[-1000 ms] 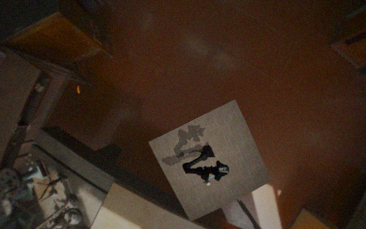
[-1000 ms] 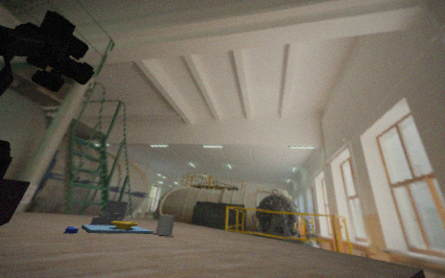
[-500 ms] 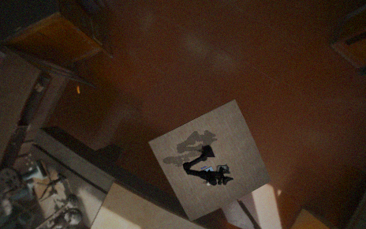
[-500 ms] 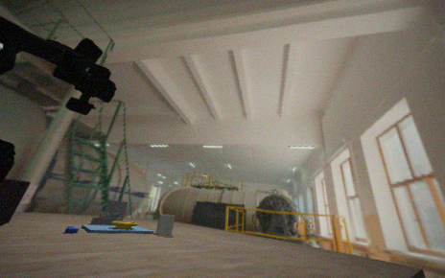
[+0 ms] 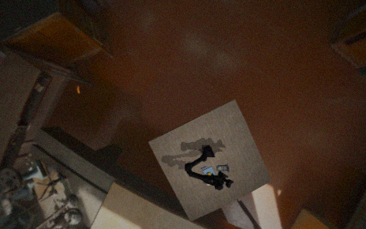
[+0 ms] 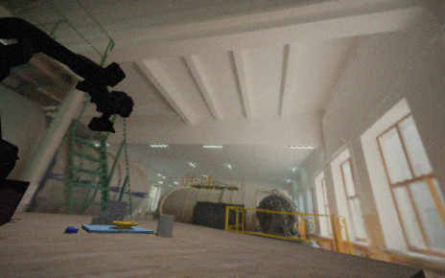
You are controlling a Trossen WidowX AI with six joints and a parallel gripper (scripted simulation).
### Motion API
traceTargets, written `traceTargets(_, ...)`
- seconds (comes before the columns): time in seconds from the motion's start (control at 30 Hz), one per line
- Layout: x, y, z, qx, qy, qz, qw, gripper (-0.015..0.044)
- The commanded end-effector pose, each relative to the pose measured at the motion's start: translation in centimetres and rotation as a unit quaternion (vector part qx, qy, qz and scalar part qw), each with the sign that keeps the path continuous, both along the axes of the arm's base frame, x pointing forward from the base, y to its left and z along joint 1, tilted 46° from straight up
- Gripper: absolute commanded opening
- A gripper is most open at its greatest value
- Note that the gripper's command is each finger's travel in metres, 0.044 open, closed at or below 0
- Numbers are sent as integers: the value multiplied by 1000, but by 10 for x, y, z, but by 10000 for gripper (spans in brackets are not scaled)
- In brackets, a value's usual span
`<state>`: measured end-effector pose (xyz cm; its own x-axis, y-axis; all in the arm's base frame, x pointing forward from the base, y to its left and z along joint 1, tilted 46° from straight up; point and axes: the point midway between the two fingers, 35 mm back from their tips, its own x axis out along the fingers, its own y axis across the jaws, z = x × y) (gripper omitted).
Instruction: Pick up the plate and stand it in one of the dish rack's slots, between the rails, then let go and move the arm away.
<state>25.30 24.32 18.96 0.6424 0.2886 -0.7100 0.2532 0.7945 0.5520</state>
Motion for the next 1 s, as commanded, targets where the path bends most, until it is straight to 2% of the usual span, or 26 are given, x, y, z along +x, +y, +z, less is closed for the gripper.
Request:
traceTargets(0.0, 19, -22, -11, -65, 5, -17, 998, 400)
traceTargets(0.47, 60, -113, -46, -281, 76, -44, 956, 400)
traceTargets(0.97, 71, -217, -69, -457, 222, -21, 861, 400)
